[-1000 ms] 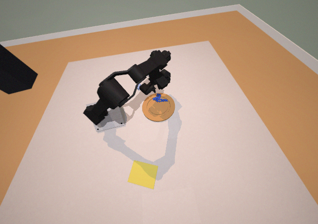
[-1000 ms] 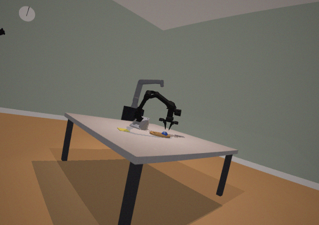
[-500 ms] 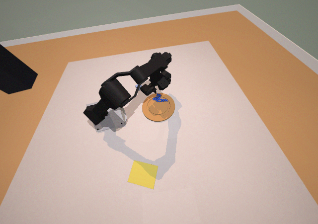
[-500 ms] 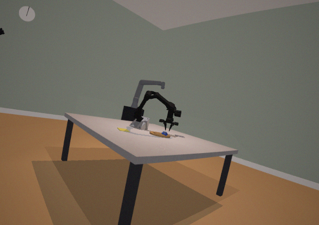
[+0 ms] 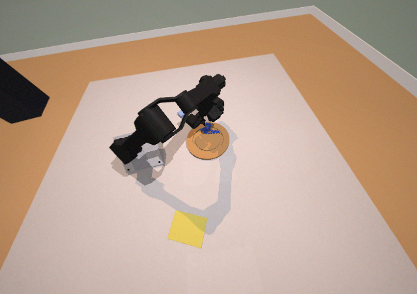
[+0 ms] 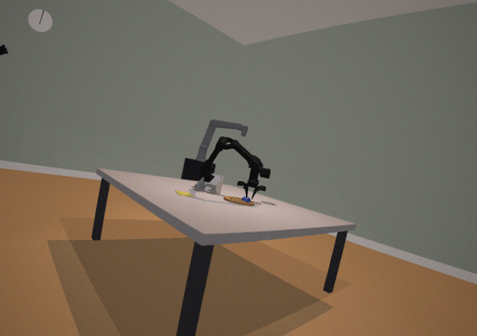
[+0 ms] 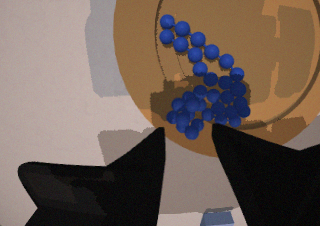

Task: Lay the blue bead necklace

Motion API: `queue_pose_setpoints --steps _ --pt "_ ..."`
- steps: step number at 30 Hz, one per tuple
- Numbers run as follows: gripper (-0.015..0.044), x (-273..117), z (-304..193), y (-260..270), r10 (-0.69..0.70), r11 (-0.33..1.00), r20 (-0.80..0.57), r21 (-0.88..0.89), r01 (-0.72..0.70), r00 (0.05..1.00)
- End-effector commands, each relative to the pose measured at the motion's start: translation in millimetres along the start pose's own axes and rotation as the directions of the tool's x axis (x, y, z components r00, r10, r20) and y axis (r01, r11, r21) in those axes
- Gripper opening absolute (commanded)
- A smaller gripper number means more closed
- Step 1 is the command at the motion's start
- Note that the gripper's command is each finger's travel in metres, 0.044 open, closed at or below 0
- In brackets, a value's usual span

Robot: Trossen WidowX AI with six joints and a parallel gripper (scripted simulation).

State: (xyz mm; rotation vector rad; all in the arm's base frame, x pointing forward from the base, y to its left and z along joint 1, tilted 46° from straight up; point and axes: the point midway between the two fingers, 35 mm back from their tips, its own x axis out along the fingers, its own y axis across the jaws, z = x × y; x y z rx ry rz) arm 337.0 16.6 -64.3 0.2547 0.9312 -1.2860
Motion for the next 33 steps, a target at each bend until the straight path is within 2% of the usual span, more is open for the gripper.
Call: queue_pose_setpoints --steps 1,6,12,33 --pt "0.0160 6.2 -1.4 -2.3 -0.010 1.000 0.004 -0.010 0.010 1.000" --pt "0.0160 6.2 -1.4 -2.3 -0.010 1.000 0.004 -0.010 0.010 1.000" --pt "0.0003 3.9 -0.9 -1.2 -0.006 1.000 0.000 -0.003 0.006 1.000" --pt "0.0000 3.9 -0.9 -1.2 -0.006 1.000 0.000 -0.003 0.006 1.000"
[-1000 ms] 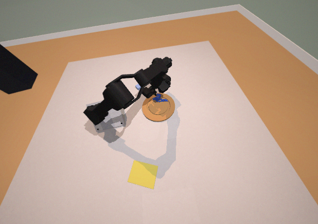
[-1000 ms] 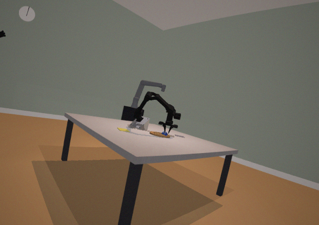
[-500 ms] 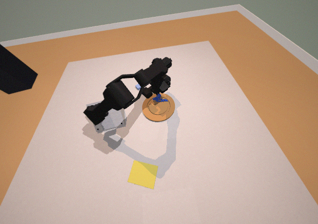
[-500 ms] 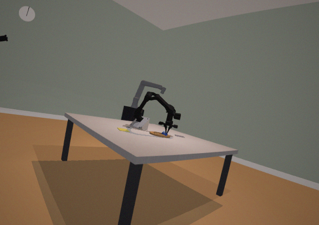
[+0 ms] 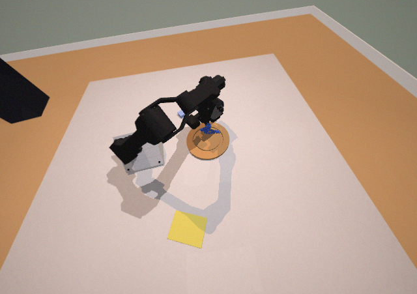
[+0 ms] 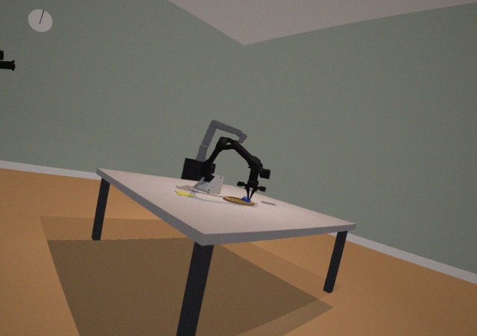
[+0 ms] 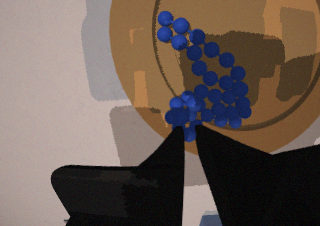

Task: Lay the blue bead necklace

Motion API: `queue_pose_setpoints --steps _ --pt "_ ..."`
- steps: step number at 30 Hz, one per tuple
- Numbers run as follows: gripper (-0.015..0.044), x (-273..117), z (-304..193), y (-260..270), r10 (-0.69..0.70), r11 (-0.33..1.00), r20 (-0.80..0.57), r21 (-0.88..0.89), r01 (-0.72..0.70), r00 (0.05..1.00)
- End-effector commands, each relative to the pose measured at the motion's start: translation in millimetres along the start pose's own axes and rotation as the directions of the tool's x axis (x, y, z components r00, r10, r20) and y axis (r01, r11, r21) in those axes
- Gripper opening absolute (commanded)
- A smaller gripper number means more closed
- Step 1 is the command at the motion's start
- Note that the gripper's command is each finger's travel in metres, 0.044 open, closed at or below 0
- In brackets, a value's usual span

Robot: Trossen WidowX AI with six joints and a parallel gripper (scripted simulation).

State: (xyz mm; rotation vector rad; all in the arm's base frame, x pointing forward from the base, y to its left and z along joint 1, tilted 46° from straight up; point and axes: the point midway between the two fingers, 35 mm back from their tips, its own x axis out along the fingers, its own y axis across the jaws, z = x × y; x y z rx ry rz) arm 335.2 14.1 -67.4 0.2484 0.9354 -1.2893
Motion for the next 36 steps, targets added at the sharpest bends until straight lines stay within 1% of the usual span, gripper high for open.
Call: queue_pose_setpoints --steps 1,32,36 --pt "0.0000 -0.1 0.3 0.1 0.000 1.000 0.000 0.001 0.000 1.000" --pt "0.0000 -0.1 0.3 0.1 0.000 1.000 0.000 0.001 0.000 1.000" --pt "0.0000 -6.3 -0.2 -0.8 -0.003 1.000 0.003 -0.005 0.003 1.000"
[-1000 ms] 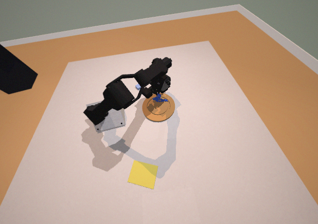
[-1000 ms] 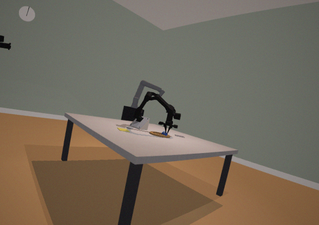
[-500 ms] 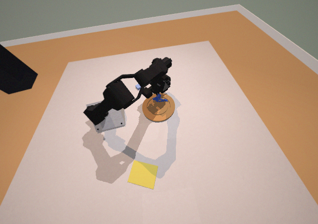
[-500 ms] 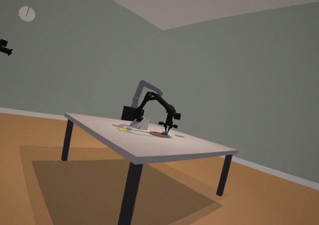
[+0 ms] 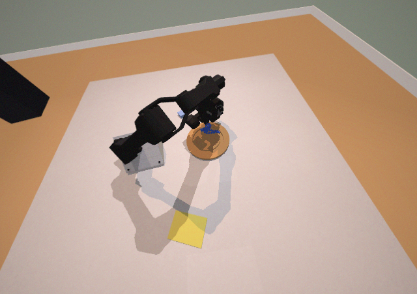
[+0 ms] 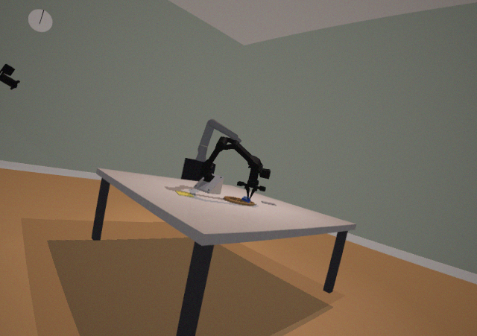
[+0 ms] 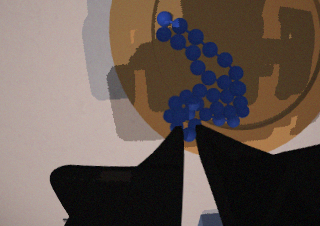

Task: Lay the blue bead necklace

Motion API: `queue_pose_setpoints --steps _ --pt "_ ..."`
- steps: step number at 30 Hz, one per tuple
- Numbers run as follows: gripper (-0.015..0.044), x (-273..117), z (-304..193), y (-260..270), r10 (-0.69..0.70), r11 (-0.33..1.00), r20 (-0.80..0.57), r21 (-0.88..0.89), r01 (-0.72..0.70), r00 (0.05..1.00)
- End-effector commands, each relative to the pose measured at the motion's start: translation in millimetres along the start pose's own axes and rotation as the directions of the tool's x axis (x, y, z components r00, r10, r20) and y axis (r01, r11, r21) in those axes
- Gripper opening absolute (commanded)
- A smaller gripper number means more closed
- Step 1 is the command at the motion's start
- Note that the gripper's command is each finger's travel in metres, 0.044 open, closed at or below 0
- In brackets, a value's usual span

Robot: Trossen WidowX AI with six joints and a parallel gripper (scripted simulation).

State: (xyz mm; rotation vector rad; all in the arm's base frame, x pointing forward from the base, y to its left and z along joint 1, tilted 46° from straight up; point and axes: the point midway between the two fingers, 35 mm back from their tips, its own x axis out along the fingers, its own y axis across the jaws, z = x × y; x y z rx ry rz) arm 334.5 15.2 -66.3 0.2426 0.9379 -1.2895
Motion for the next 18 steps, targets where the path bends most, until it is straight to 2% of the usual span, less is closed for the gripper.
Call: queue_pose_setpoints --steps 1,18 --pt "0.0000 -5.3 0.0 -0.2 -0.001 1.000 0.002 0.000 0.001 1.000" --pt "0.0000 -5.3 24.5 1.7 -0.001 1.000 0.003 0.000 0.001 1.000"
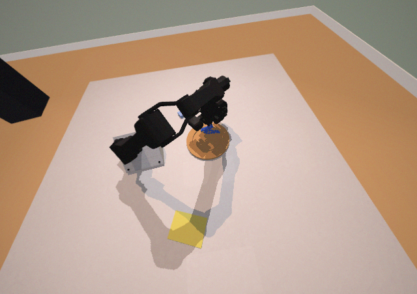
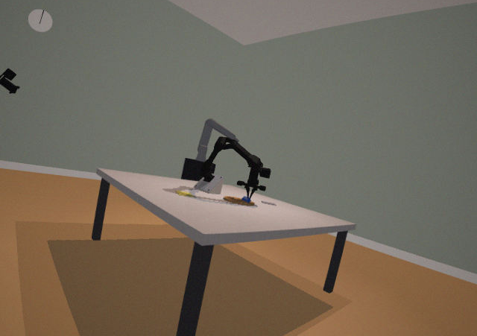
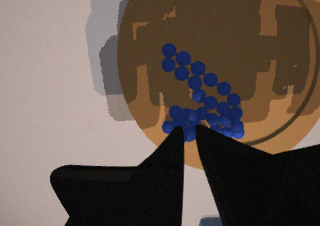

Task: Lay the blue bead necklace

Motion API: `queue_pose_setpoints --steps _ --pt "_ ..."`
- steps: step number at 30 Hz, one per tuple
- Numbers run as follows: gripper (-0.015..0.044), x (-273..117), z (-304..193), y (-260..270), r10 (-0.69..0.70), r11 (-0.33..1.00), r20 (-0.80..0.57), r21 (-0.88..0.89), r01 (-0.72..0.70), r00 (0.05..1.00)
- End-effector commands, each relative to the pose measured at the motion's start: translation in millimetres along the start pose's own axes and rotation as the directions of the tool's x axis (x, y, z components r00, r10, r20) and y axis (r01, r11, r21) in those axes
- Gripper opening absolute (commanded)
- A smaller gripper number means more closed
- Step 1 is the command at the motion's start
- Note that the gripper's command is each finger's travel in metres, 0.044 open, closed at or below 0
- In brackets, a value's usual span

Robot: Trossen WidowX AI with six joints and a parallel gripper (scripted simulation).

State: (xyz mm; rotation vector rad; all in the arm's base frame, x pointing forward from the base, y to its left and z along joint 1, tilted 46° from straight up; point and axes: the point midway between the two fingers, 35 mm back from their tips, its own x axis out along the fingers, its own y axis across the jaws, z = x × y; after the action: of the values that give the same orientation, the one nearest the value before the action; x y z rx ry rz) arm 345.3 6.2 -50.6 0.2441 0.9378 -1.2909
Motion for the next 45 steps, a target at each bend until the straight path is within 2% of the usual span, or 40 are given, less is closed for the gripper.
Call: queue_pose_setpoints --steps 1,14,45 --pt "0.0000 -0.4 4.1 0.1 -0.001 1.000 0.004 -0.002 0.001 1.000" --pt "0.0000 15.2 4.3 0.0 -0.001 1.000 0.005 -0.002 0.001 1.000" --pt "0.0000 15.4 4.3 0.0 -0.001 1.000 0.005 -0.002 0.001 1.000"
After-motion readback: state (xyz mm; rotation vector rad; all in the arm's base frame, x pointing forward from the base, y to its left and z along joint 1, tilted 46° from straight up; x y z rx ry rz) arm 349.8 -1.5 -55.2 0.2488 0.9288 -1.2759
